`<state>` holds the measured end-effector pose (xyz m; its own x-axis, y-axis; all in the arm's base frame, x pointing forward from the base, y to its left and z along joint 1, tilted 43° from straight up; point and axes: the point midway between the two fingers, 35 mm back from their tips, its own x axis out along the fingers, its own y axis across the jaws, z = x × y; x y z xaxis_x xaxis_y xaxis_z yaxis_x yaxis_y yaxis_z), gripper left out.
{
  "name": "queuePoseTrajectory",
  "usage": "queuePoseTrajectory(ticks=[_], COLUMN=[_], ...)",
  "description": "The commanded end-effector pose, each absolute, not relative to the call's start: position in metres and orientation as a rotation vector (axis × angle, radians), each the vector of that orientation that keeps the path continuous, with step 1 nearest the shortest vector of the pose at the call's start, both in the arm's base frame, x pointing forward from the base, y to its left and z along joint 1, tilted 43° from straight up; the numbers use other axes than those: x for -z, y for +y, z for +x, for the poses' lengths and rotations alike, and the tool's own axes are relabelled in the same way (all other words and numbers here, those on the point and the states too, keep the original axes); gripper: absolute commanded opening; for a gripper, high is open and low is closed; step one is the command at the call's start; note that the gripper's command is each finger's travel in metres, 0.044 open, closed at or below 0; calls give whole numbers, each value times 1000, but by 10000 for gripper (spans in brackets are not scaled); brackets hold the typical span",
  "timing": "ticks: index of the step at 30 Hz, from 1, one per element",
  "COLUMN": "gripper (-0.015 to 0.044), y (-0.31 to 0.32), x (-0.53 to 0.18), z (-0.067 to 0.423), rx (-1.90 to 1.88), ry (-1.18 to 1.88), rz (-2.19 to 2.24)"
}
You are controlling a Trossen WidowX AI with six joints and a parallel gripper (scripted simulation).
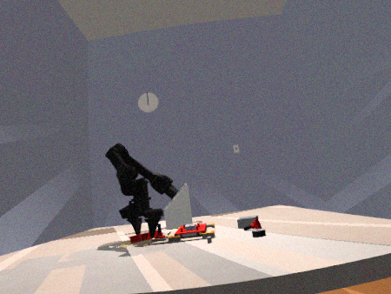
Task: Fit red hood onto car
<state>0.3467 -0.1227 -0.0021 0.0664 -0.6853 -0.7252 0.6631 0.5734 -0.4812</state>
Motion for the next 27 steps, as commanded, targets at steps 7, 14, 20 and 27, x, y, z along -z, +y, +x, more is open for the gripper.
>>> queuePoseTrajectory(ticks=[7,14,20,27], gripper=[413,367,327,162], y=[-124,-124,-124,-119], x=[3,3,3,-3], z=[347,347,347,347], rx=[1017,1017,1017,1016], ry=[1108,1108,1108,1108], rz=[-24,-24,-24,-25])
